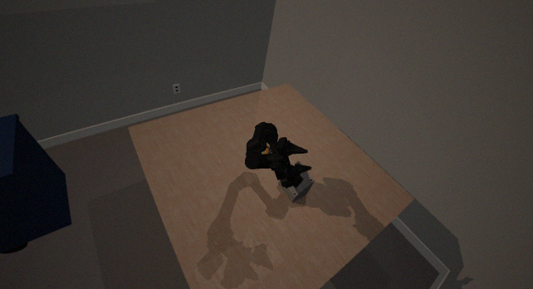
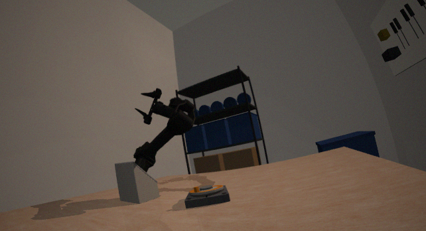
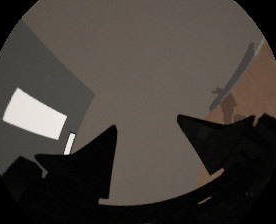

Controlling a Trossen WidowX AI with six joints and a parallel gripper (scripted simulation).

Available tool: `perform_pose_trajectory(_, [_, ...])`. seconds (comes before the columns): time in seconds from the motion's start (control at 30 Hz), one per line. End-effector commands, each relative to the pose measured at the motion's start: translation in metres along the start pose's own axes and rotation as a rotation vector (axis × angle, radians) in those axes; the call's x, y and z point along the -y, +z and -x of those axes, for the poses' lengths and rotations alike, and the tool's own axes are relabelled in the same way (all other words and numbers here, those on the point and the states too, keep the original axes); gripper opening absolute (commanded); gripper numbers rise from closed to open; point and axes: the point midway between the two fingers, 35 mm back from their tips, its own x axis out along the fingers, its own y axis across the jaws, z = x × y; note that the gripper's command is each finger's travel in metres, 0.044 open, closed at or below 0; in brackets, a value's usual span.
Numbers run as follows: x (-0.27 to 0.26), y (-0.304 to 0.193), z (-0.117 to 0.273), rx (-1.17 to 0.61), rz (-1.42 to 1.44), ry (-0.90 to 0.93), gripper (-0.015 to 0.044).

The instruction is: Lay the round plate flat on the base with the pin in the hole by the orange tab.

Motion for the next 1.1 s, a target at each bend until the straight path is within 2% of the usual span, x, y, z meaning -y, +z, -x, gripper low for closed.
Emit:
perform_pose_trajectory(0.0, [0.001, 0.002, 0.0, 0.007, -0.001, -0.007, 0.0374])
perform_pose_trajectory(0.23, [0.049, 0.075, 0.001, 0.274, -0.057, -0.268, 0.019])
perform_pose_trajectory(0.3, [0.055, 0.081, 0.004, 0.301, -0.059, -0.298, 0.0137])
perform_pose_trajectory(0.47, [0.095, 0.123, 0.034, 0.481, -0.091, -0.498, 0.0006])
perform_pose_trajectory(0.6, [0.114, 0.142, 0.058, 0.577, -0.112, -0.605, 0.0])
perform_pose_trajectory(0.77, [0.147, 0.165, 0.117, 0.745, -0.176, -0.801, 0.0])
perform_pose_trajectory(0.83, [0.15, 0.166, 0.125, 0.764, -0.183, -0.827, 0.0])
perform_pose_trajectory(1.03, [0.176, 0.165, 0.204, 0.916, -0.26, -1.049, 0.0])
perform_pose_trajectory(1.07, [0.177, 0.164, 0.207, 0.921, -0.264, -1.054, 0.0])
